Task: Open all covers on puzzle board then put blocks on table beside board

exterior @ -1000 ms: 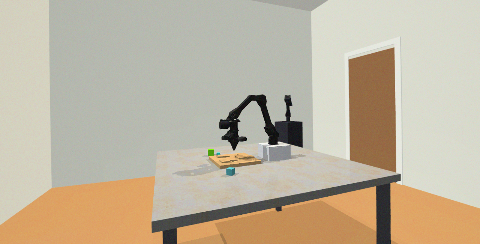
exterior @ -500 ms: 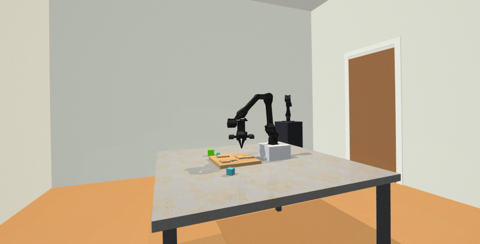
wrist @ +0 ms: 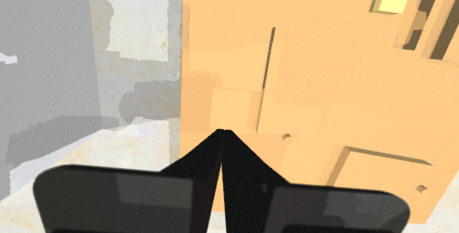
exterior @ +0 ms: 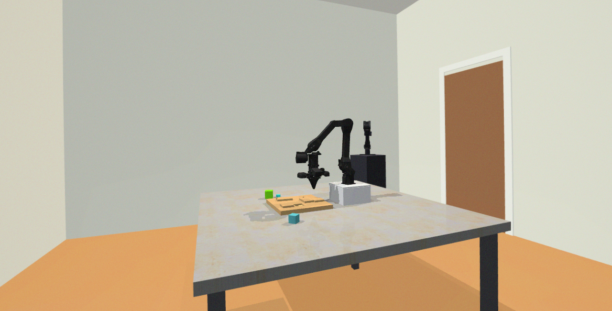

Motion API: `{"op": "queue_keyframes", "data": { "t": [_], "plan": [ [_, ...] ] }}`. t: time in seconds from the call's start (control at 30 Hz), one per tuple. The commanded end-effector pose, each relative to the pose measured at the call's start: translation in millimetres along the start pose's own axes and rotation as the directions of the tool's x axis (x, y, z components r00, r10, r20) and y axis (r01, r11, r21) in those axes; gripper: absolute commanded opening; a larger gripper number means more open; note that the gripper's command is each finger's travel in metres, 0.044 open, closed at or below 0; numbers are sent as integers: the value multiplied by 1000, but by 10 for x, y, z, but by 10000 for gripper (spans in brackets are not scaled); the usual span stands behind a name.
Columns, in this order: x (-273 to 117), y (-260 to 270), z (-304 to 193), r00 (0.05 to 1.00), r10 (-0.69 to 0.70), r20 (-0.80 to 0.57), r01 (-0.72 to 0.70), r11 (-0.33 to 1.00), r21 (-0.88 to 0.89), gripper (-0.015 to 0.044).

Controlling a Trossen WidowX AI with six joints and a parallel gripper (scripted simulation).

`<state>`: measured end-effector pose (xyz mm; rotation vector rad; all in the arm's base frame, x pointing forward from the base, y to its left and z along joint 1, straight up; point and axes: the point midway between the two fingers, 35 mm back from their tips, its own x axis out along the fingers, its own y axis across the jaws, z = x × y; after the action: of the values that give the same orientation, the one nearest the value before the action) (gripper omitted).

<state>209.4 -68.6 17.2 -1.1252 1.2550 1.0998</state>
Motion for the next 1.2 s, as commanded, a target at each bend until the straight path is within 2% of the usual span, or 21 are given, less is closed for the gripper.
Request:
{"op": "queue_keyframes", "data": {
  "t": [0.0,0.6,1.17],
  "plan": [
    [5,17,-8,1000,0,-3,0,1000,-13,0],
    [10,16,-8,1000,0,-3,0,1000,-13,0],
    [169,0,-13,1000,0,-3,0,1000,-13,0]
  ]
}}
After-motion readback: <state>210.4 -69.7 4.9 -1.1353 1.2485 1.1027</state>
